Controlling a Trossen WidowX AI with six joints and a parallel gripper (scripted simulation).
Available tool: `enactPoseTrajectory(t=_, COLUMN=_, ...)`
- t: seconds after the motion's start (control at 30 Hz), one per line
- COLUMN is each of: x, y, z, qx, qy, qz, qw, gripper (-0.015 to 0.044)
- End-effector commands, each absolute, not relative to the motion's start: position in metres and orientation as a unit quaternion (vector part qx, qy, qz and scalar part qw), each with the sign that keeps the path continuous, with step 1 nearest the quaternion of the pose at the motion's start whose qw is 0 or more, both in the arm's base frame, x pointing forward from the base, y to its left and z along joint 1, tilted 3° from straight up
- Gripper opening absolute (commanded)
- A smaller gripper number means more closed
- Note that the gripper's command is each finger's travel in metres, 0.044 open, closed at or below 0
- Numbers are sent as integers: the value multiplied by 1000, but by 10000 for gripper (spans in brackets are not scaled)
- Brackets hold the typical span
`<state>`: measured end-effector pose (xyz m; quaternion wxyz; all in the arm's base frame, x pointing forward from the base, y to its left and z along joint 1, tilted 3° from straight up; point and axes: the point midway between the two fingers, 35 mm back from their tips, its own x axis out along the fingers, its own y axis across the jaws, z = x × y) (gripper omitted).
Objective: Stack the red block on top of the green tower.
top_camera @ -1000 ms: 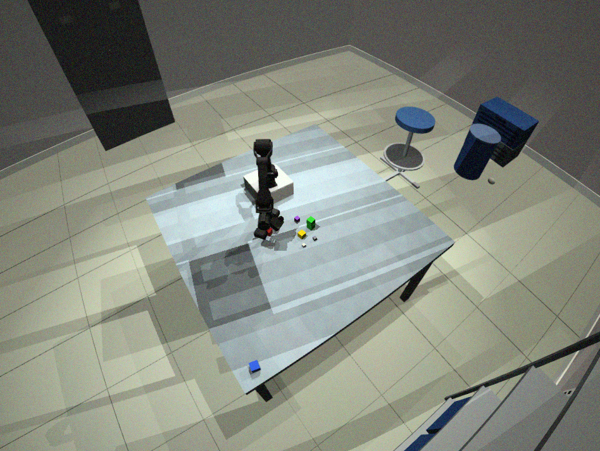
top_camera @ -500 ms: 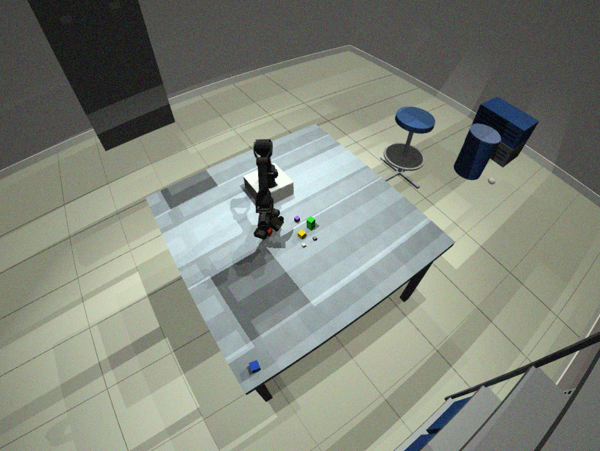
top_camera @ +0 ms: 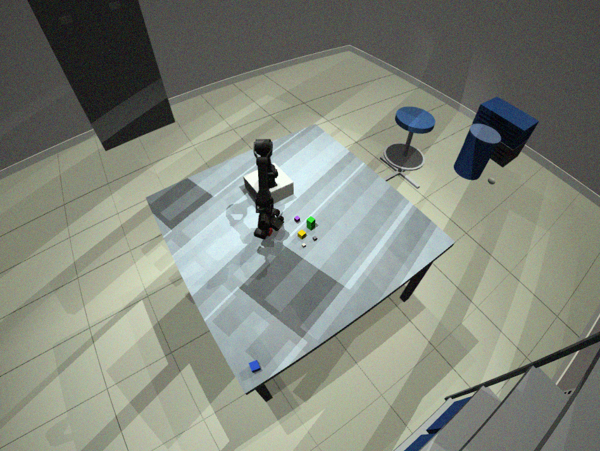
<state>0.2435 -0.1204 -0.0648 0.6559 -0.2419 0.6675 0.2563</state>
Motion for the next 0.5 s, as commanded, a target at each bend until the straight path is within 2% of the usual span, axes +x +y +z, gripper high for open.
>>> enactPoseTrajectory(t=0.0, x=244, y=-121, z=-58, qx=-244, qy=667, qz=256, qw=656, gripper=0)
enactPoseTrajectory(t=0.47, x=247, y=-122, z=9, qx=-245, qy=667, qz=256, qw=656, gripper=0)
